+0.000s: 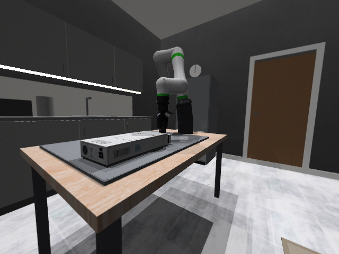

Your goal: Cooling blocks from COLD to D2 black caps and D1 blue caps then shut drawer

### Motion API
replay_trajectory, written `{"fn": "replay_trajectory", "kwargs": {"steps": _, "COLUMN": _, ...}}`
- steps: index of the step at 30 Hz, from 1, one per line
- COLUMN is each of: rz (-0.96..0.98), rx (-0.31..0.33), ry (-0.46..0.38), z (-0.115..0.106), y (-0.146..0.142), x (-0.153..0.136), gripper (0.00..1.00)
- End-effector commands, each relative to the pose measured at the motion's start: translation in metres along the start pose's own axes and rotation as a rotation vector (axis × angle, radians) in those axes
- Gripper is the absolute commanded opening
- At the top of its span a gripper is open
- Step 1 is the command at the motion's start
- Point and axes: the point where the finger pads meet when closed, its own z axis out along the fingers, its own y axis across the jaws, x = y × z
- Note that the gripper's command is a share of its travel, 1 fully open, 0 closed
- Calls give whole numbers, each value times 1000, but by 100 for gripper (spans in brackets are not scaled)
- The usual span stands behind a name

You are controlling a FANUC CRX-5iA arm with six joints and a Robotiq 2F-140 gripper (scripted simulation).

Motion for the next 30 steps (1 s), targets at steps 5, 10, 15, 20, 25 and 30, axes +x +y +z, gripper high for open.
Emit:
{"fn": "replay_trajectory", "kwargs": {"steps": 5, "rz": 0, "rx": -2, "ry": 1, "z": -1, "y": 1, "x": 0, "gripper": 34}}
{"fn": "replay_trajectory", "kwargs": {"steps": 10, "rz": 0, "rx": -2, "ry": 1, "z": -1, "y": -6, "x": 0, "gripper": 34}}
{"fn": "replay_trajectory", "kwargs": {"steps": 15, "rz": 0, "rx": -2, "ry": 1, "z": -1, "y": -12, "x": 0, "gripper": 34}}
{"fn": "replay_trajectory", "kwargs": {"steps": 20, "rz": 0, "rx": -2, "ry": 1, "z": -1, "y": -16, "x": 0, "gripper": 34}}
{"fn": "replay_trajectory", "kwargs": {"steps": 25, "rz": 0, "rx": -2, "ry": 1, "z": -1, "y": -23, "x": 0, "gripper": 34}}
{"fn": "replay_trajectory", "kwargs": {"steps": 30, "rz": 0, "rx": -2, "ry": 1, "z": -1, "y": -30, "x": 0, "gripper": 34}}
